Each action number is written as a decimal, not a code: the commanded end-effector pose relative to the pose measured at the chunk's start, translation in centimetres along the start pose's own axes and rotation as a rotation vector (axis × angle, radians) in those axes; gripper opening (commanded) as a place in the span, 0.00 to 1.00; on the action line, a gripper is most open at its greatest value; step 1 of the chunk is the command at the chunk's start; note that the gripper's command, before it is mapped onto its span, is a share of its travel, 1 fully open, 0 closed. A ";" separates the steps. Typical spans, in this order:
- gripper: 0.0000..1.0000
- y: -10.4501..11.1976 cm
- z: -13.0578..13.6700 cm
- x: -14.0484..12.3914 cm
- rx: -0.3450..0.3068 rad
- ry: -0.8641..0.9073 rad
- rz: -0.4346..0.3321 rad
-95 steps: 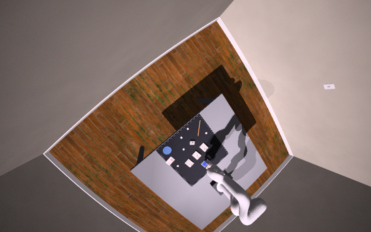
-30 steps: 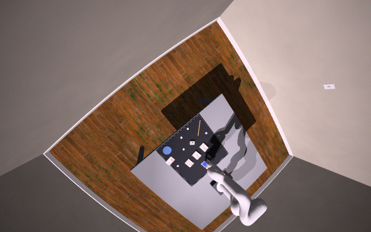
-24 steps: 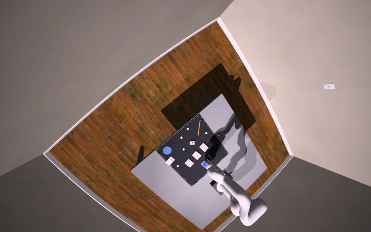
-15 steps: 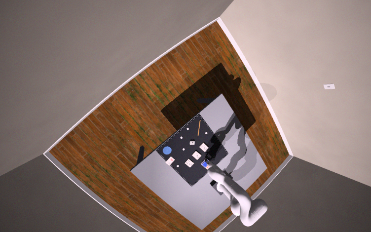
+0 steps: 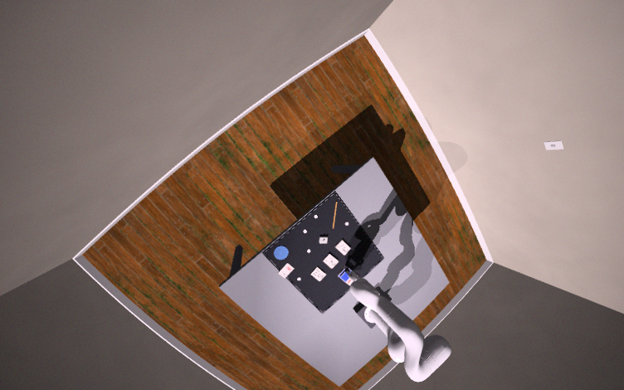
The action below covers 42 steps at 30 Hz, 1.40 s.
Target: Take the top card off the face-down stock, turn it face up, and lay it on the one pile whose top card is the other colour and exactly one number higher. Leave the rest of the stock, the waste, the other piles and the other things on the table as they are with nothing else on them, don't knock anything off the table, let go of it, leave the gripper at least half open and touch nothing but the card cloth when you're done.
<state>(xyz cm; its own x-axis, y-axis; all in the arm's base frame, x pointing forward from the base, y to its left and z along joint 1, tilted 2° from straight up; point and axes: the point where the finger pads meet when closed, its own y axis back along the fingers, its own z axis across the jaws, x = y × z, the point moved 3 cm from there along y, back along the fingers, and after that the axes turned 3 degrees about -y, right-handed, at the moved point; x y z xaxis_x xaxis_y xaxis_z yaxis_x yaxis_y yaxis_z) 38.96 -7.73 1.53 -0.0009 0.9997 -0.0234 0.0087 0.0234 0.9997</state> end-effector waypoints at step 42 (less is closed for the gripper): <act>0.63 8.7 0.7 -0.1 0.003 0.000 -0.001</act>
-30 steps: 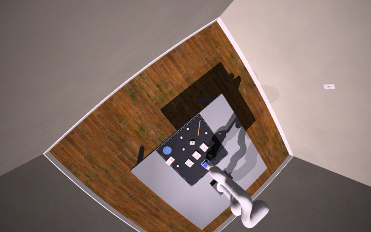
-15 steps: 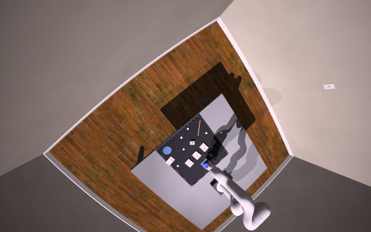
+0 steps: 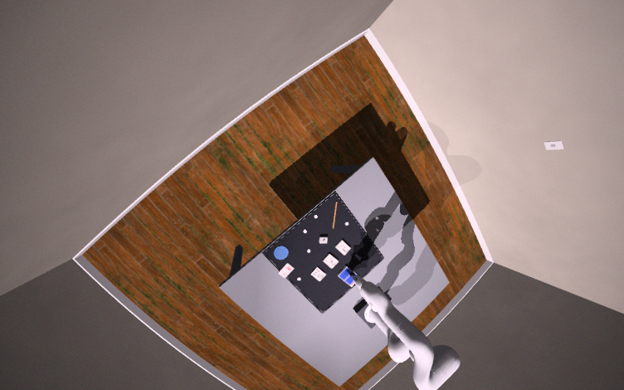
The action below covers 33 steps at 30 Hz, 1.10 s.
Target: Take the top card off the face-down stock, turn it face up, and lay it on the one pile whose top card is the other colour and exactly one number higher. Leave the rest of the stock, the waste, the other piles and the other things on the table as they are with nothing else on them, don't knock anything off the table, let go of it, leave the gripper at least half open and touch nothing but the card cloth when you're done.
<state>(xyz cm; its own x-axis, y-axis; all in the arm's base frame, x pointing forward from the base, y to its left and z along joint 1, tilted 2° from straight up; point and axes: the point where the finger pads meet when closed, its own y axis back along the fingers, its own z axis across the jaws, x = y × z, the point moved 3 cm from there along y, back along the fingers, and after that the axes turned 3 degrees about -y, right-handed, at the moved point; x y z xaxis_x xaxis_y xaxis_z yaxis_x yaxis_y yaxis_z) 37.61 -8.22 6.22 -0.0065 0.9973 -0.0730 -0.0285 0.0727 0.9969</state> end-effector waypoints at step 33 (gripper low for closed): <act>0.63 4.1 2.2 0.4 0.040 -0.006 0.049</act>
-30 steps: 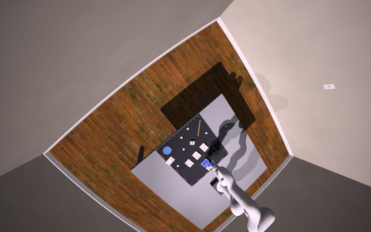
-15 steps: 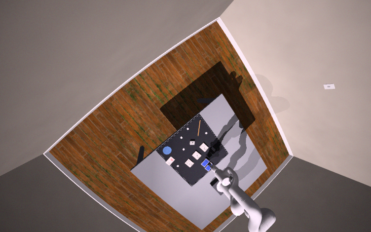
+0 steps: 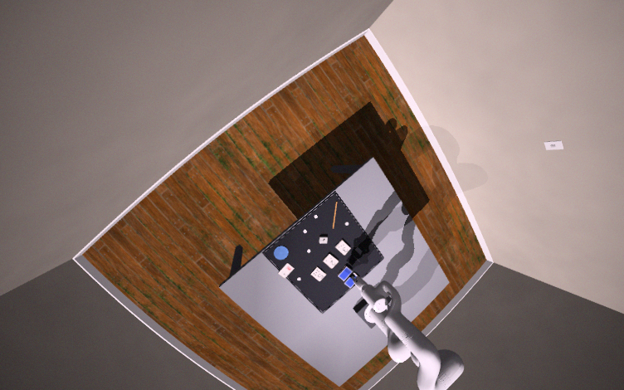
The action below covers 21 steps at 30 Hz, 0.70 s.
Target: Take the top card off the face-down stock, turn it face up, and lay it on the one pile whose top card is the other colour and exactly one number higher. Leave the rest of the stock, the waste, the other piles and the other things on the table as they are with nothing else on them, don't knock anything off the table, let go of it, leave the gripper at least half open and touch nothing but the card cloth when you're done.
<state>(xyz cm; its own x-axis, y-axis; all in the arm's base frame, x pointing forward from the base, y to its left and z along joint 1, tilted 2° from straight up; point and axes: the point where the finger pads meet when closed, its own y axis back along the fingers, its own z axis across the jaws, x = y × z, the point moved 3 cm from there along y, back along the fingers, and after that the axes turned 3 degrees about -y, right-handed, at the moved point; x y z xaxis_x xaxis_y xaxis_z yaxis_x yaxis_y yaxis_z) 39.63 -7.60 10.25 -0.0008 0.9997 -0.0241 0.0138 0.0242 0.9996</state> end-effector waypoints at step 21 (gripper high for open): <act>0.63 0.1 0.1 8.5 -0.002 0.000 0.000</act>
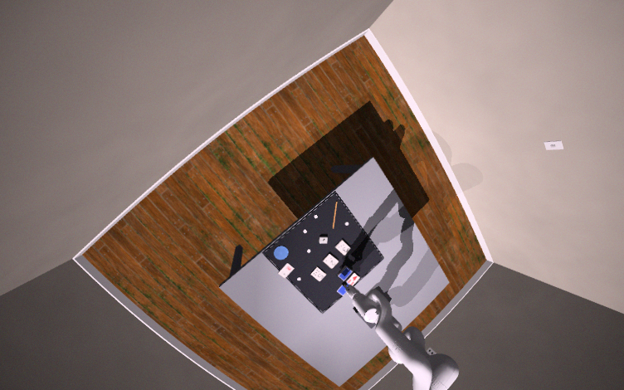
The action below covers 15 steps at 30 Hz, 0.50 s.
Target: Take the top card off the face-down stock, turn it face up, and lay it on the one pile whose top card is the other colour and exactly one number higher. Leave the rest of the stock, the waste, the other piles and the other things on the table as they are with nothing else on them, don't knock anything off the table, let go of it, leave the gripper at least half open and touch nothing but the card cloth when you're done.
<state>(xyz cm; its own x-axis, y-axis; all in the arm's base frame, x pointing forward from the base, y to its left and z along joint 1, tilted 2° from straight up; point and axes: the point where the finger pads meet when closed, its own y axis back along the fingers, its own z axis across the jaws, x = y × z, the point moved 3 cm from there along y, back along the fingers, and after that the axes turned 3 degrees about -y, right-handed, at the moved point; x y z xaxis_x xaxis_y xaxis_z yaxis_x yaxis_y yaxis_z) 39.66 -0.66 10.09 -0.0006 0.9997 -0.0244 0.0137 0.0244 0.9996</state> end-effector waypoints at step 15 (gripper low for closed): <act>0.63 0.0 0.1 3.1 -0.002 0.000 0.000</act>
<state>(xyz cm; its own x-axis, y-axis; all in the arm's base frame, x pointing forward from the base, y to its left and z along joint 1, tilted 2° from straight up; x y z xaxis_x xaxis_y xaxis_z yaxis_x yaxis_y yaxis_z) 39.64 2.39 9.99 -0.0010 0.9997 -0.0246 0.0141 0.0246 0.9996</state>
